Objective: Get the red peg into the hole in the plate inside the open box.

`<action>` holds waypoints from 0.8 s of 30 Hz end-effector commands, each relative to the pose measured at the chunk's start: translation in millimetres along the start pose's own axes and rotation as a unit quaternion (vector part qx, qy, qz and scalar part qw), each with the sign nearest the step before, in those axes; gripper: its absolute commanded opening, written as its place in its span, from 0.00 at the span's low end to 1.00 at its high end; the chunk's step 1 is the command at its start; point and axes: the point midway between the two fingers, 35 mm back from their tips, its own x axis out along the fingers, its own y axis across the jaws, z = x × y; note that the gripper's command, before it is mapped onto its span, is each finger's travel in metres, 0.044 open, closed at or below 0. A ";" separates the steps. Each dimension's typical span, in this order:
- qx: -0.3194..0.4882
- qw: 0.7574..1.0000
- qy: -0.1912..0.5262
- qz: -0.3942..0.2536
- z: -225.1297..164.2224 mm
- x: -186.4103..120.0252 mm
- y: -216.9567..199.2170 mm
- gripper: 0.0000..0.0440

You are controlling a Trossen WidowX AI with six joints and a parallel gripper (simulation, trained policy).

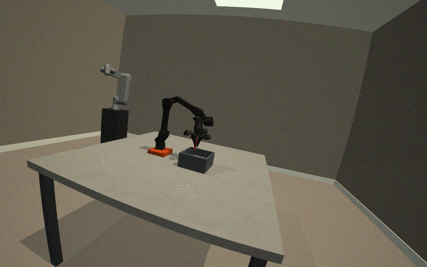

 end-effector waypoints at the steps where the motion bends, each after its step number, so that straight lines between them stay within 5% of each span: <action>1: -0.007 1.000 0.009 0.001 7.0 12.3 2.4 0.00; 14: -0.055 0.997 0.036 0.030 23.7 56.6 14.0 0.01; 24: -0.095 0.992 0.067 0.048 25.2 80.4 22.8 0.45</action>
